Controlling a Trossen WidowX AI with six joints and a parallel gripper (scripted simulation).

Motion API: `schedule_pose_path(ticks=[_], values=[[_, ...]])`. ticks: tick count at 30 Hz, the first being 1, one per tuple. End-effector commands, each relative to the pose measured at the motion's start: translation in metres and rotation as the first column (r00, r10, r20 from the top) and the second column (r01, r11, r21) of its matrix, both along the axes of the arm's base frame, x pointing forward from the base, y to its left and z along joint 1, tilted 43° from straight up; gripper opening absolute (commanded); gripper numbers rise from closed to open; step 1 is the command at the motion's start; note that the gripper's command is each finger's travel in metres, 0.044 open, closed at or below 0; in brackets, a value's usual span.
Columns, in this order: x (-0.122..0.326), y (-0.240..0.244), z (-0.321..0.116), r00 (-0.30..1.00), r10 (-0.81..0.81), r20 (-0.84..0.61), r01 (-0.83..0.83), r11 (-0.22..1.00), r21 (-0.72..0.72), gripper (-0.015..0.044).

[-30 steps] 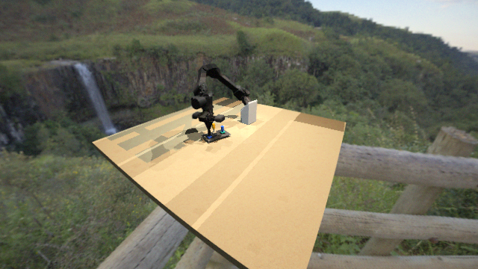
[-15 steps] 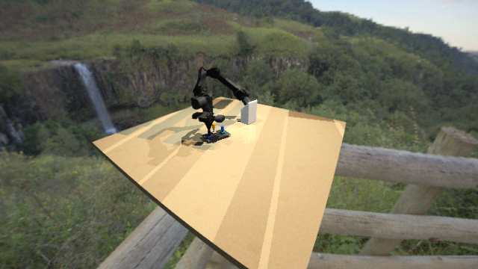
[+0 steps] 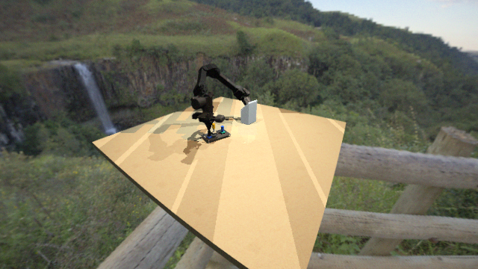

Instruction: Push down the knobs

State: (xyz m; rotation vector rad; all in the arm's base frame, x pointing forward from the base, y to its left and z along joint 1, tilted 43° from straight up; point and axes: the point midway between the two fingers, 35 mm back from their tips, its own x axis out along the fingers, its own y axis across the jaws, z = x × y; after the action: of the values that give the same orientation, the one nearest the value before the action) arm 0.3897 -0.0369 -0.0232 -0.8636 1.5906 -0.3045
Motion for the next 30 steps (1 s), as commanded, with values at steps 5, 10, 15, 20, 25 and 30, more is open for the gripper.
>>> schedule_pose_path(ticks=[5,10,15,20,25,30], values=[[0.0018,-0.016,-0.0136,0.999,-0.034,0.003,0.034,0.999,-0.004,0.0],[0.0018,-0.016,-0.0136,0.999,-0.034,0.003,0.034,0.999,-0.004,0.0],[0.0018,-0.016,-0.0136,0.999,-0.034,0.003,0.034,0.999,-0.004,0.0],[0.0018,-0.0164,-0.014,0.999,-0.034,0.003,0.034,0.999,-0.004,0.0],[0.0021,-0.0128,-0.0104,0.999,-0.033,0.003,0.033,0.999,-0.003,0.0],[0.0024,-0.0073,-0.0046,0.999,-0.033,0.003,0.033,0.999,-0.003,0.0]])
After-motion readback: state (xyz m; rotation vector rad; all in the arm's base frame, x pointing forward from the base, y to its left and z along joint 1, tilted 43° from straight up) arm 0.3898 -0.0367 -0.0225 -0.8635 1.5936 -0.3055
